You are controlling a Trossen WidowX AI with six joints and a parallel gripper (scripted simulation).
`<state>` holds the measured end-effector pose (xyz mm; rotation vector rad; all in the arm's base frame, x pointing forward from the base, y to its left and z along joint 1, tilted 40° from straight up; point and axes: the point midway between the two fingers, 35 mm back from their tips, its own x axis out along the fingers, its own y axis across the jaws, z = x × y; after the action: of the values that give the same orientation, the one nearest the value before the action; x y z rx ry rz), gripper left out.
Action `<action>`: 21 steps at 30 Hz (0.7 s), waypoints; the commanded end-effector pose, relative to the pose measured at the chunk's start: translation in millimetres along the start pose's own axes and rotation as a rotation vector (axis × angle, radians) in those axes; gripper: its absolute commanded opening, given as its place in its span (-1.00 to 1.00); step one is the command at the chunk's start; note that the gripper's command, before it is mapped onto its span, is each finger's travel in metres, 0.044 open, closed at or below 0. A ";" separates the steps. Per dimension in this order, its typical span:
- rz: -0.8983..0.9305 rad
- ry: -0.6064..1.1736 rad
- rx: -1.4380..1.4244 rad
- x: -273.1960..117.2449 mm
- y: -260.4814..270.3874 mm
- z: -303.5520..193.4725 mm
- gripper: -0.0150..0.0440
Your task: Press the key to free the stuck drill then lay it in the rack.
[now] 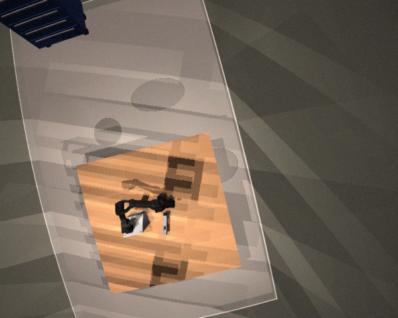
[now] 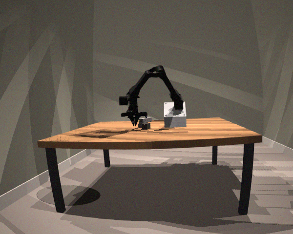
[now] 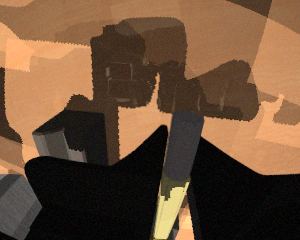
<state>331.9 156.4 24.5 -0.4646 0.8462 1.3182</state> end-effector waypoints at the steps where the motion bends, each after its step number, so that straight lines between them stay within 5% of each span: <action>1: -0.005 0.002 -0.008 -3.3 0.0 -0.1 -0.49; 21: -0.005 0.002 -0.008 -13.5 0.4 -4.3 -0.49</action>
<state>329.9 146.0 29.6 -0.4681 0.8494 1.3159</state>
